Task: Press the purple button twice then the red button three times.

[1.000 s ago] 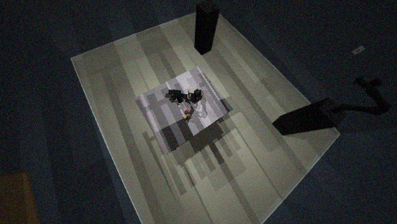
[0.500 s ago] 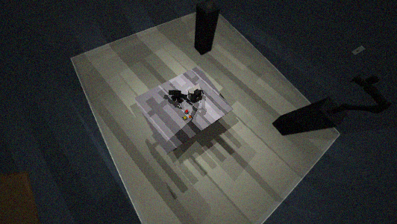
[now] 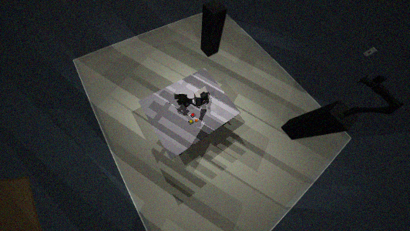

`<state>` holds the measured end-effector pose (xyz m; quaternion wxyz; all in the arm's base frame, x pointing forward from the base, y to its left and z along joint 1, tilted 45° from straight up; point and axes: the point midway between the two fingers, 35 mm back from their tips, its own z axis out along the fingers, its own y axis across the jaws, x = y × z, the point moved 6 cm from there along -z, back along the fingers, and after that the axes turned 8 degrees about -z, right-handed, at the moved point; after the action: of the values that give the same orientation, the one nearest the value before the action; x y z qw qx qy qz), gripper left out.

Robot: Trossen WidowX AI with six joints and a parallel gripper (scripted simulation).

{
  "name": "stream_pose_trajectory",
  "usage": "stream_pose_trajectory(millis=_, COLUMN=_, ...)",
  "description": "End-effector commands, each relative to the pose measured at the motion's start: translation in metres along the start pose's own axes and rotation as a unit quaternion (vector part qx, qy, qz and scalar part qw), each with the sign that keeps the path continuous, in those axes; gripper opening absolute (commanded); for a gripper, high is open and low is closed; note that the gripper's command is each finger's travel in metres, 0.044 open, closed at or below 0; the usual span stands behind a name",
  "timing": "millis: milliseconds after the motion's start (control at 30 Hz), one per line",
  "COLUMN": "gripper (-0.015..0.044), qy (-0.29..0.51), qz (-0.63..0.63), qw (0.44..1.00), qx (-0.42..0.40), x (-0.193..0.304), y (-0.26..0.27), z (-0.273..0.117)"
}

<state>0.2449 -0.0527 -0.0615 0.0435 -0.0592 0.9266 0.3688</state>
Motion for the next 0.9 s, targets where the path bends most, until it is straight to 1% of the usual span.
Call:
stream_pose_trajectory(millis=0, gripper=0.002, qy=0.003, qz=0.008, qw=1.0, qx=-0.007, x=0.004, y=0.001, z=0.007)
stream_pose_trajectory(millis=700, gripper=0.002, qy=0.003, qz=0.008, qw=1.0, qx=-0.007, x=0.004, y=0.001, z=0.007)
stream_pose_trajectory(millis=833, gripper=0.002, qy=0.003, qz=0.008, qw=1.0, qx=-0.005, x=0.003, y=0.0, z=-0.025)
stream_pose_trajectory(millis=867, gripper=0.002, qy=0.003, qz=0.008, qw=1.0, qx=-0.006, x=0.004, y=0.0, z=-0.027)
